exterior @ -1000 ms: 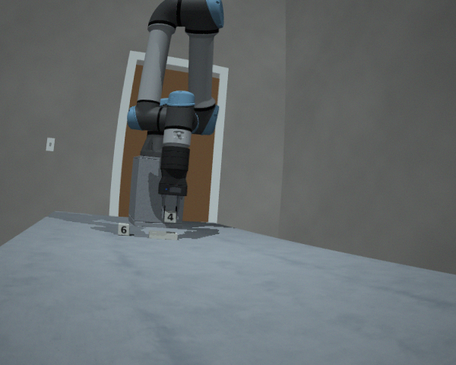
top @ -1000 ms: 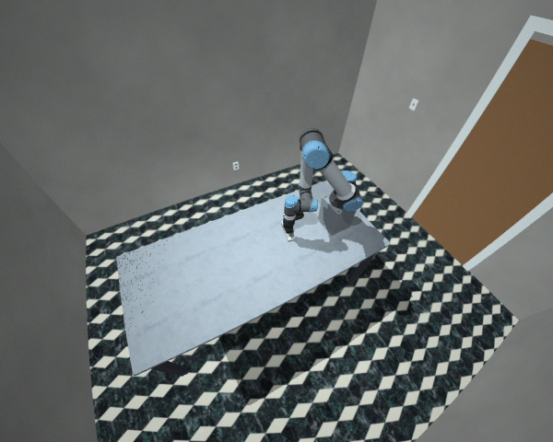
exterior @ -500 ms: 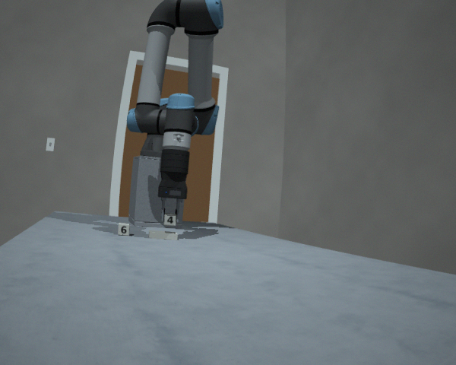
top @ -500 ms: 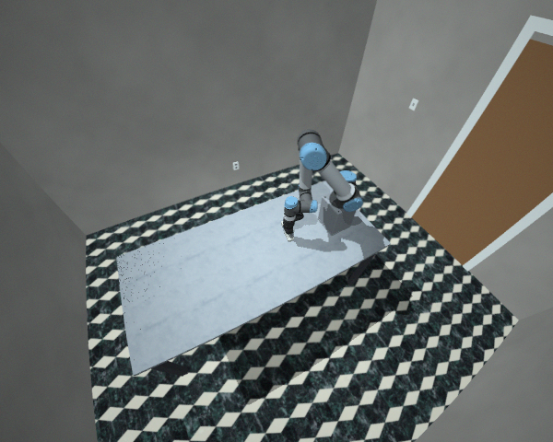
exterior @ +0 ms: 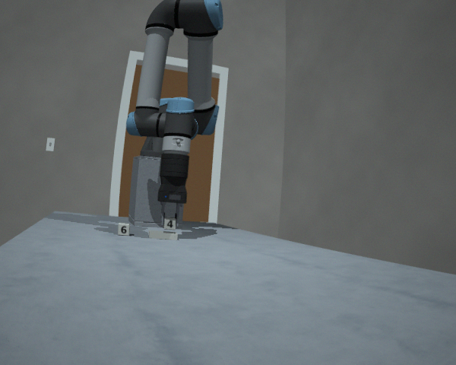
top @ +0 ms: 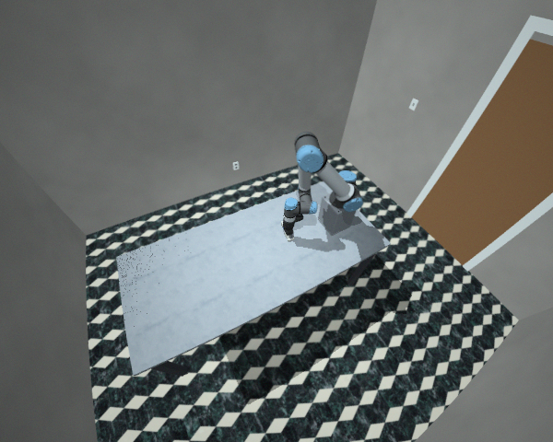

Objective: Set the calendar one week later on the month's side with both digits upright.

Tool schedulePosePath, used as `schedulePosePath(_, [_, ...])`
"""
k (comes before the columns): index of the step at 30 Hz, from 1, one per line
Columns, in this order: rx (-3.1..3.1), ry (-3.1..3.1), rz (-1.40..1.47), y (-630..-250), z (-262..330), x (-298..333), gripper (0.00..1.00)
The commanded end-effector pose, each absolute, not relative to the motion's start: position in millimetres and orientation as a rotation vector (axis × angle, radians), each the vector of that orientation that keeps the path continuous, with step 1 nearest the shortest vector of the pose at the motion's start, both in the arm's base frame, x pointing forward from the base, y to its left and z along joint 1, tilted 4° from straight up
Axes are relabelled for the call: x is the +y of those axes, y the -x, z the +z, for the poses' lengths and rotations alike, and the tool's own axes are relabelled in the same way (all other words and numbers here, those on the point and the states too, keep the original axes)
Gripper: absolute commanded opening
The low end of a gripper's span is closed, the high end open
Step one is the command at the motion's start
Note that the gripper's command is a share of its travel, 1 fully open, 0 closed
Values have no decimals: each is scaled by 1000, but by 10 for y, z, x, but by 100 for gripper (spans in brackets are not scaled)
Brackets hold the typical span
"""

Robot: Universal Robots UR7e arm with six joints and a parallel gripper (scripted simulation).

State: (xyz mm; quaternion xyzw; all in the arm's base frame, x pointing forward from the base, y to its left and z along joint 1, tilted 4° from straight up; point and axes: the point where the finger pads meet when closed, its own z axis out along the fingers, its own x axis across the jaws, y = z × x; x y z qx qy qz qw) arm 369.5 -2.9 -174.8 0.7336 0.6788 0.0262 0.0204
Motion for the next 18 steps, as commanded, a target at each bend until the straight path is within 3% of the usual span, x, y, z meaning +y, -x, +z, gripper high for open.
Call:
schedulePosePath(1, [2105, -2274, 82, -3701, -1781, -30, 60])
schedulePosePath(18, [2105, -2274, 82, -3702, -1803, -29, 60])
